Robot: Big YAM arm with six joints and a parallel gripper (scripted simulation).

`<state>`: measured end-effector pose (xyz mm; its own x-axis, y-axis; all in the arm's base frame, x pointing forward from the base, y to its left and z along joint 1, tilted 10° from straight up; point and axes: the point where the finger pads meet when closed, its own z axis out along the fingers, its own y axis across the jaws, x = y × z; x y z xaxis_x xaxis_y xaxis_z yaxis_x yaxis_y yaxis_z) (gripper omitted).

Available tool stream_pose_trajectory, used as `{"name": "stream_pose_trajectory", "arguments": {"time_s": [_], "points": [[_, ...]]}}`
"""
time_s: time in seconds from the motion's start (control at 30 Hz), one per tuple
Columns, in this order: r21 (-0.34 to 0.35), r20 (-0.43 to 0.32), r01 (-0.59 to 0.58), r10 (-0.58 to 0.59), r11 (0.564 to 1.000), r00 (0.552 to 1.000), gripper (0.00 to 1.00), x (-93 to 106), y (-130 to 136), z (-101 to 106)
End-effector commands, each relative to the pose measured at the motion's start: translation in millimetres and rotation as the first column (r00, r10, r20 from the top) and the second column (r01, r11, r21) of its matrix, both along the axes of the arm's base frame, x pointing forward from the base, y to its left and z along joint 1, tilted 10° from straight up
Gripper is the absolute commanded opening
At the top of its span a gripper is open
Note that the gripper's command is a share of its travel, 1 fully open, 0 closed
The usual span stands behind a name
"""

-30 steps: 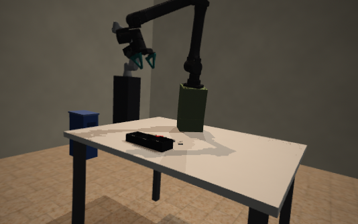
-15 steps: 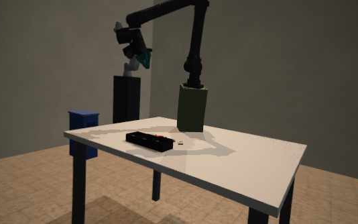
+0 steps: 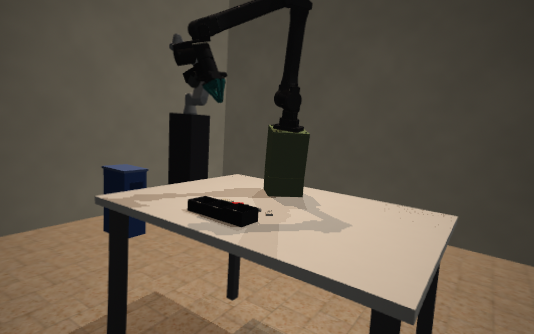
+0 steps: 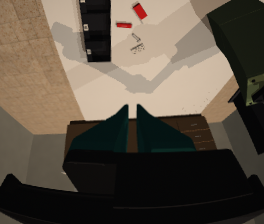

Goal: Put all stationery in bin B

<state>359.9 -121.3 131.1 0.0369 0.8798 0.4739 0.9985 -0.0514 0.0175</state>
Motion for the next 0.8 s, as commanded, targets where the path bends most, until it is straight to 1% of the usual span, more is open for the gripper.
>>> {"name": "stream_pose_trajectory", "arguments": {"time_s": [0.0,0.17,0.2,0.67,0.73,0.77], "points": [[0.000,0.000,0.000,0.000,1.000,1.000,0.08,0.0,0.0,0.1],[0.000,0.000,0.000,0.000,1.000,1.000,0.08,0.0,0.0,0.1],[-0.003,0.000,0.000,0.000,1.000,1.000,0.08,5.6,2.9,-10.2],[0.000,-0.001,0.000,0.000,1.000,1.000,0.08,20.2,15.6,-126.0],[0.000,-0.001,0.000,0.000,1.000,1.000,0.08,20.2,15.6,-126.0],[0.000,-0.001,0.003,-0.003,1.000,1.000,0.08,20.9,15.2,-134.3]]}}
